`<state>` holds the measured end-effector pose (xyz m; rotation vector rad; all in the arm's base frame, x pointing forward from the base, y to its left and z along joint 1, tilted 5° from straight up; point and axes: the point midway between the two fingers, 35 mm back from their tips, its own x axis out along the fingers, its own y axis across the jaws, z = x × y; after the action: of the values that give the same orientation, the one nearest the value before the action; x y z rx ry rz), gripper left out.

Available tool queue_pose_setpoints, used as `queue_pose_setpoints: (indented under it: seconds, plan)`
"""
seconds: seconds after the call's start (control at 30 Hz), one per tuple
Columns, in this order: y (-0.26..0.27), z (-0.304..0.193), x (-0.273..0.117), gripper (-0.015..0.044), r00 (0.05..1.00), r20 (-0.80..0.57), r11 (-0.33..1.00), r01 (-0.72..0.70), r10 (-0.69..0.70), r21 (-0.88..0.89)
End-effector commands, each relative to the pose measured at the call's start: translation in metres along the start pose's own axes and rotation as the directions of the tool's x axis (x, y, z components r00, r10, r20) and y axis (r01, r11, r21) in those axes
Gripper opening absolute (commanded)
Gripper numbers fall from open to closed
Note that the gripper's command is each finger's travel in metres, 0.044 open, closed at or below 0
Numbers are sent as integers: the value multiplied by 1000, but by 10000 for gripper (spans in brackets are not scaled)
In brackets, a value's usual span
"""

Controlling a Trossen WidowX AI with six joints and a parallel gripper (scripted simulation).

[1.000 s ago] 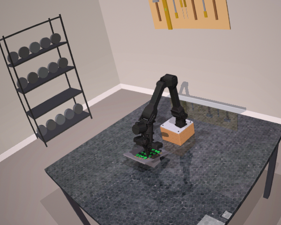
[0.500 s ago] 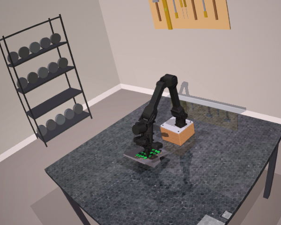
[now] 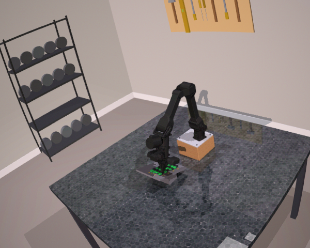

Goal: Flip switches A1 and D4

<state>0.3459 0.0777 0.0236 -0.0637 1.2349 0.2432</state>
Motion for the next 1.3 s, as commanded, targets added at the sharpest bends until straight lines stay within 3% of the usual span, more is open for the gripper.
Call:
queue_pose_setpoints:
  seconds: [0.0,0.57,0.77,1.0,1.27]
  plan:
    - [-1,0,1,0,1000,1,1000,5,-5,4]
    - [-1,0,4,0,1000,1,1000,5,-5,4]
    - [-1,3,-59,0,1000,-25,1000,5,-5,3]
    - [-2,1,-62,0,1000,-26,1000,6,-6,4]
    - [-61,-91,-65,0,999,-34,1000,11,-11,2]
